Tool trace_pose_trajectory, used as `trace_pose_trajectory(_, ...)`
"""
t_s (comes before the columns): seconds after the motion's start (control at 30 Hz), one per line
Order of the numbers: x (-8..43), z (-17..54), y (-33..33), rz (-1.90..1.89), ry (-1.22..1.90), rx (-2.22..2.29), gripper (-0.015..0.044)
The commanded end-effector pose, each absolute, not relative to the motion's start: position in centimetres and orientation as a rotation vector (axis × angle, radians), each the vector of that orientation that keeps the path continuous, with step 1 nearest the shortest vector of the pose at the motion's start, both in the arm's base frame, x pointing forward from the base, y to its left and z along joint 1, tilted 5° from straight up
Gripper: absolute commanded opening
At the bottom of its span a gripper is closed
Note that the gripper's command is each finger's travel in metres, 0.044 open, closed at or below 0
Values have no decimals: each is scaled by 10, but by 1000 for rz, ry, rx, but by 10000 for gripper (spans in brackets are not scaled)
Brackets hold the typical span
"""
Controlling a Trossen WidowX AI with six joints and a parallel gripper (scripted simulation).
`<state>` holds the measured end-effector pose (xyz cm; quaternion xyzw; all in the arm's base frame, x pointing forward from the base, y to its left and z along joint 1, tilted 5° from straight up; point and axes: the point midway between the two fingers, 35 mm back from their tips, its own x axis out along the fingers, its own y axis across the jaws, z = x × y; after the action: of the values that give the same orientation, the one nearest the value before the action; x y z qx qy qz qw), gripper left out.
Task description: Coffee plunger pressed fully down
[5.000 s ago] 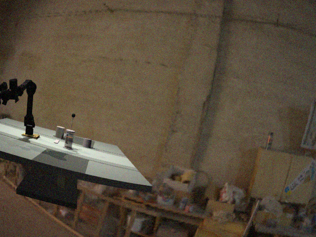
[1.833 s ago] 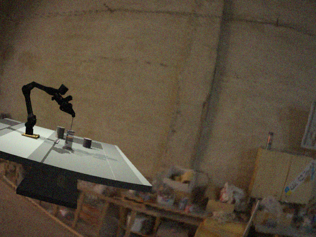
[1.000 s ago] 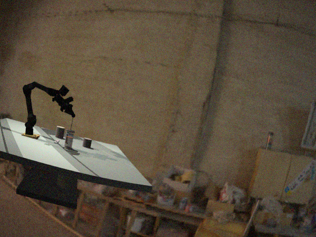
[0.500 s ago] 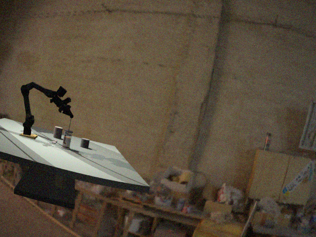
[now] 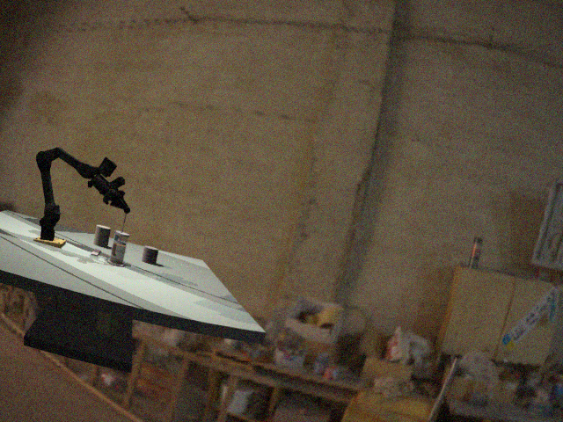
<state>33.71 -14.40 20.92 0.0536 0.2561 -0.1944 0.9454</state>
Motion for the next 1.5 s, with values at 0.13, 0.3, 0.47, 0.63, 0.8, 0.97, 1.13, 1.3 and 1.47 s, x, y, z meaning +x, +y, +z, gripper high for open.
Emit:
trace_pose_trajectory(0.13,335,175,-143,-392,581,119,113)
trace_pose_trajectory(0.3,335,167,-143,-392,581,119,113)
trace_pose_trajectory(0.47,335,158,-143,-392,581,119,113)
trace_pose_trajectory(0.63,335,150,-143,-392,581,119,113)
trace_pose_trajectory(0.8,337,142,-144,-392,581,119,113)
trace_pose_trajectory(0.97,339,138,-145,-392,581,119,113)
trace_pose_trajectory(1.13,342,139,-146,-392,580,119,113)
trace_pose_trajectory(1.3,344,140,-147,-392,580,119,113)
trace_pose_trajectory(1.47,345,140,-148,-392,580,118,113)
